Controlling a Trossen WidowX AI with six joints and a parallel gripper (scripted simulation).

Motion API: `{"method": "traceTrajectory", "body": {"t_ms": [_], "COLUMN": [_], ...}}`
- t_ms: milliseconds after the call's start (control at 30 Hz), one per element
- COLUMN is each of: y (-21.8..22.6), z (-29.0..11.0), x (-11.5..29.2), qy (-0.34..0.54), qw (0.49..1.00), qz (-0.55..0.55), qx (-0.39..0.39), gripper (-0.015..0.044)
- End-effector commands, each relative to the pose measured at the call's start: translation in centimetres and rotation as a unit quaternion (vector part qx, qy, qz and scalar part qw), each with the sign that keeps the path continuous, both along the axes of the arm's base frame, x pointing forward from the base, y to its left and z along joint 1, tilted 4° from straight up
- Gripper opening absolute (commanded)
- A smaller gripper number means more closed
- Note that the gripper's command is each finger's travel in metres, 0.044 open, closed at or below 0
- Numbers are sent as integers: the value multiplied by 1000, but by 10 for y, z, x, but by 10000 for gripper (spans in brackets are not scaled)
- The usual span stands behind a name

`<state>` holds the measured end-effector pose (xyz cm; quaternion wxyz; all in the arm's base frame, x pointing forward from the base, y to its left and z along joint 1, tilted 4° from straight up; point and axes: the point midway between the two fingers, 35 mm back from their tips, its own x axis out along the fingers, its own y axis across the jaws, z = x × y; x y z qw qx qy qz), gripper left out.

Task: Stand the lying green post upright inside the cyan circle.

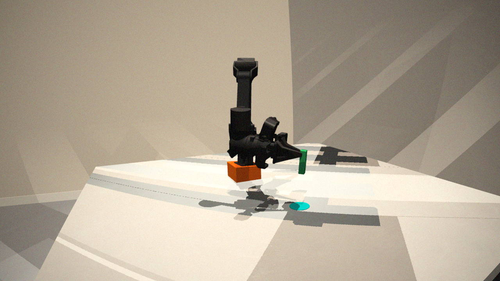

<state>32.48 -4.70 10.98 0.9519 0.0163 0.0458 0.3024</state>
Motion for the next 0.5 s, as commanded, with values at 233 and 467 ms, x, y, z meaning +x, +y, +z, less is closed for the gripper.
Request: {"method": "traceTrajectory", "body": {"t_ms": [233, 467], "y": [5, 5], "z": [4, 4], "x": [-14, -14], "qy": [-18, -19], "qw": [1000, 1000], "qz": [14, 15], "qx": [-1, -1], "gripper": [23, 23]}}
